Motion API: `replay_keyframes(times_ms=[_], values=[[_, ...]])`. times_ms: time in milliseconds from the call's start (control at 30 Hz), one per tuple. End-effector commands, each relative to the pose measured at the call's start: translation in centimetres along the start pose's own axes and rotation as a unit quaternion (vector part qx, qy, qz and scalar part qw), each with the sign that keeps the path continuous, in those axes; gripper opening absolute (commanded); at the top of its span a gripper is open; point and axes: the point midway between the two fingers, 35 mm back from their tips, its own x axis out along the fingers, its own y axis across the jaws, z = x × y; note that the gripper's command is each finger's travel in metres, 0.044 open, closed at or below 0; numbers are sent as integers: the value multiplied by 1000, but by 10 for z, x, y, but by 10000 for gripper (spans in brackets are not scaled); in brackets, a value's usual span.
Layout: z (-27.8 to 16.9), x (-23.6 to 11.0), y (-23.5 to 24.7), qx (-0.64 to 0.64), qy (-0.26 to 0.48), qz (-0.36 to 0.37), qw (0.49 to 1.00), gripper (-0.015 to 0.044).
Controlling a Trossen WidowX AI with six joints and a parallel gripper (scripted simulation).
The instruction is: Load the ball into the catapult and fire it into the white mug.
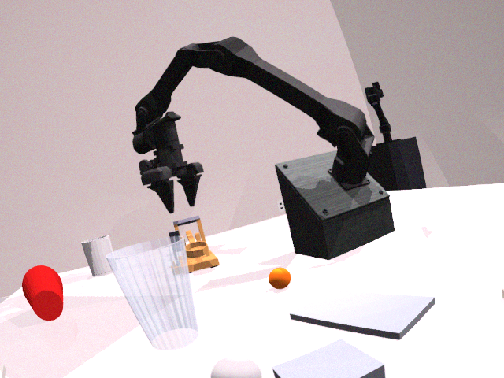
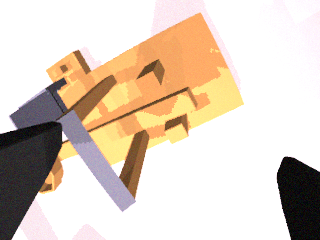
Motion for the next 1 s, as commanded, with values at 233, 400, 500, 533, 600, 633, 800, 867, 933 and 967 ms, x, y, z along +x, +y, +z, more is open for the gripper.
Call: replay_keyframes(times_ms=[233, 400, 500, 533, 600, 633, 800, 867, 933, 967], values=[[0, -2, 0, 189, -1, 1, 982, 440], [0, -2, 0, 273, -1, 1, 962, 440], [0, -2, 0, 322, -1, 1, 947, 440], [0, -2, 0, 339, -1, 1, 941, 440], [0, -3, 0, 371, 0, 1, 929, 440], [0, -3, 0, 384, 0, 1, 923, 440], [0, -3, 0, 395, 0, 1, 919, 440], [0, -1, 0, 397, 0, 1, 918, 440], [0, 15, 0, 416, 0, 1, 909, 440], [0, 27, 1, 431, 0, 2, 902, 440]])
